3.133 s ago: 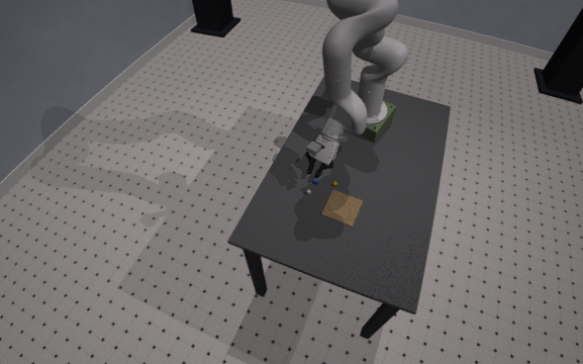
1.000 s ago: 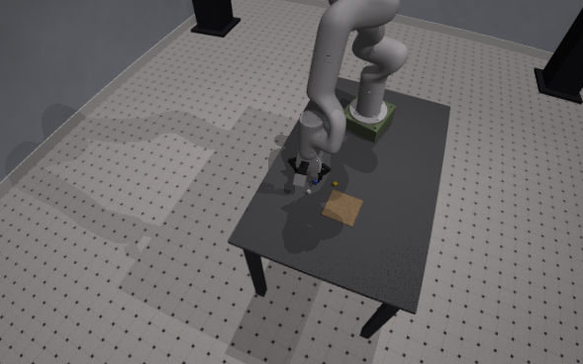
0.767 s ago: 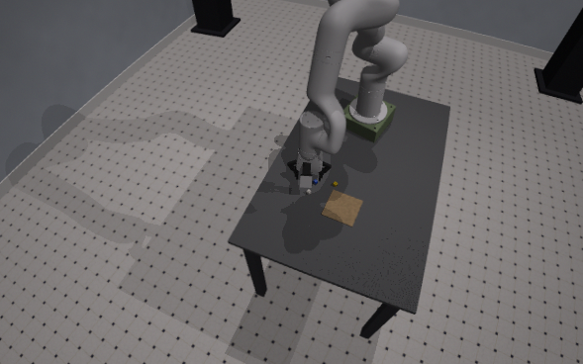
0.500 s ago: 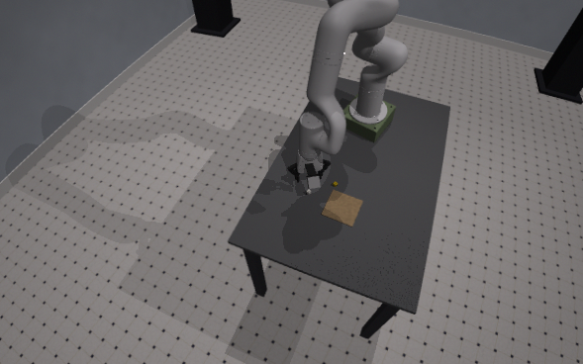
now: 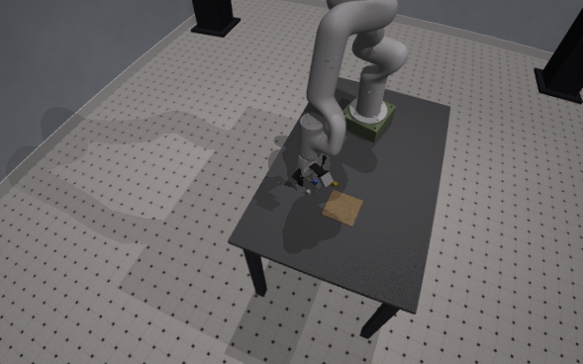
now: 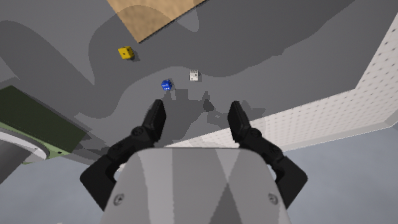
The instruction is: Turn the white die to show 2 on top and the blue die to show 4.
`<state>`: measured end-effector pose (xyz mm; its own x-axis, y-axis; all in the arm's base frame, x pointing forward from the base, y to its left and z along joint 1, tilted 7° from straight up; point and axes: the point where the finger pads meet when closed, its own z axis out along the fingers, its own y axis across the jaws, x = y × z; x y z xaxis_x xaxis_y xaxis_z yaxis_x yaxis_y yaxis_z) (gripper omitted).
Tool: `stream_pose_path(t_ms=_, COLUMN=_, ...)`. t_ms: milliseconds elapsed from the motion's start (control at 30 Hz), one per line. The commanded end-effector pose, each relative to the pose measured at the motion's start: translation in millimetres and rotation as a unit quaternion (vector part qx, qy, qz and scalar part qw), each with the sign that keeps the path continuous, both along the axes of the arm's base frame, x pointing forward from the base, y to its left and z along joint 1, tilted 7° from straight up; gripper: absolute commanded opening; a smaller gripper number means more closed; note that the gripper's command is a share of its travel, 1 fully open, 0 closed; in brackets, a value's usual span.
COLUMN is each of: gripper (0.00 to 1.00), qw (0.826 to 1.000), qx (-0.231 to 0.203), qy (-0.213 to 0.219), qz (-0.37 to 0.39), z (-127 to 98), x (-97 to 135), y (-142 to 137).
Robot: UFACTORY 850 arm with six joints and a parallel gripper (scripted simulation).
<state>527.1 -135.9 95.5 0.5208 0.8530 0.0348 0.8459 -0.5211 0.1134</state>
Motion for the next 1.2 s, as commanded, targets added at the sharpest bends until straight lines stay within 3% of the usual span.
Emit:
stream_pose_path(t_ms=0, gripper=1.0, qw=0.996, qx=-0.014, qy=0.002, qz=0.085, z=-2, x=0, y=0)
stream_pose_path(t_ms=200, gripper=1.0, qw=0.983, qx=-0.025, qy=0.006, qz=0.183, z=-5, x=0, y=0)
stream_pose_path(t_ms=267, gripper=1.0, qw=0.983, qx=-0.025, qy=0.006, qz=0.183, z=-5, x=0, y=0)
stream_pose_path(t_ms=333, gripper=1.0, qw=0.969, qx=-0.032, qy=0.008, qz=0.244, z=-8, x=-1, y=0)
stream_pose_path(t_ms=567, gripper=1.0, qw=0.939, qx=-0.043, qy=0.011, qz=0.341, z=-11, x=-2, y=1)
stream_pose_path(t_ms=767, gripper=1.0, qw=0.894, qx=-0.055, qy=0.014, qz=0.444, z=-15, x=-2, y=1)
stream_pose_path(t_ms=867, gripper=1.0, qw=0.893, qx=-0.056, qy=0.015, qz=0.447, z=-15, x=-3, y=1)
stream_pose_path(t_ms=933, gripper=1.0, qw=0.86, qx=-0.062, qy=0.017, qz=0.506, z=-18, x=-3, y=1)
stream_pose_path(t_ms=967, gripper=1.0, qw=0.858, qx=-0.063, qy=0.017, qz=0.509, z=-18, x=-3, y=1)
stream_pose_path(t_ms=1167, gripper=1.0, qw=0.804, qx=-0.072, qy=0.019, qz=0.589, z=-21, x=-4, y=1)
